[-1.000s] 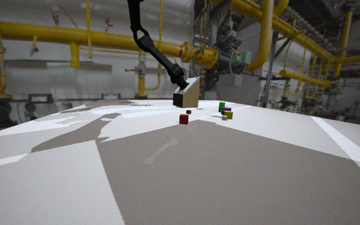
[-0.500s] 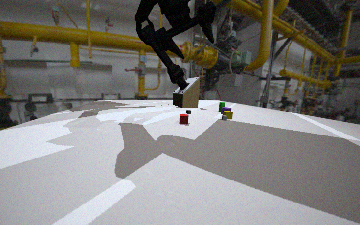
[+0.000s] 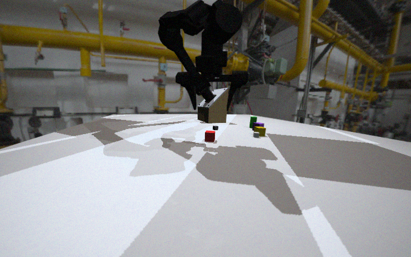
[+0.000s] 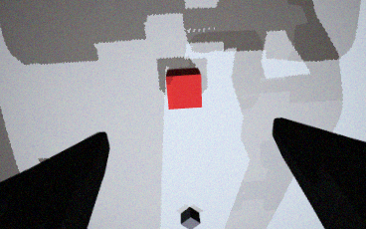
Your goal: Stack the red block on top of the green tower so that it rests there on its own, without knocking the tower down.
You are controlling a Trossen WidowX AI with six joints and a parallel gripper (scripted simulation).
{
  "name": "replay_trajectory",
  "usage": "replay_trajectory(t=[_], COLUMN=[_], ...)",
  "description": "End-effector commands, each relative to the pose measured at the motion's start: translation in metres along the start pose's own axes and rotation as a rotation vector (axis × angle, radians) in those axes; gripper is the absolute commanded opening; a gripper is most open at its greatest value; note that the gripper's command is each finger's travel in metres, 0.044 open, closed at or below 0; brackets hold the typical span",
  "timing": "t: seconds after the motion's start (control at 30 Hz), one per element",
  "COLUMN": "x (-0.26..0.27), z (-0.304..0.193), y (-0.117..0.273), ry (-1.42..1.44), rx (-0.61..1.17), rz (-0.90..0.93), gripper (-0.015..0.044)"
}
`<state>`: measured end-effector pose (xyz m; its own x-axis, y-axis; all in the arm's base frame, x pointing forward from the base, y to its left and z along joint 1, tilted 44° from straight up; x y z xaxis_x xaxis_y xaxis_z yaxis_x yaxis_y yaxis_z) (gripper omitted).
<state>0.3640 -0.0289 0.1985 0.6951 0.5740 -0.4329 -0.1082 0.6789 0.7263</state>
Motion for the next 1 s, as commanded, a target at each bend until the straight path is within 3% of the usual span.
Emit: replay_trajectory(t=[0.0, 0.33, 0.97], x=[0.003, 0.003, 0.004], z=[0.001, 0.001, 0.003], y=[-0.002, -0.044, -0.064], ry=[-0.003, -0.003, -0.003], rx=[-0.001, -0.003, -0.003], rz=[-0.023, -0.024, -0.024], gripper=[0.0440, 0.0440, 0.0440])
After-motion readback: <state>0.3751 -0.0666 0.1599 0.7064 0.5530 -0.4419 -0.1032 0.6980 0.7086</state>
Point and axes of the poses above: the point midway between the two fingers, 35 mm back from their tips, its own y axis back along the fingers, its own x axis across the jaws, z = x × y, the point moved 10 cm from there along y, back along the fingers, and after that the axes turned 14 degrees about -y, right-handed, at the moved point
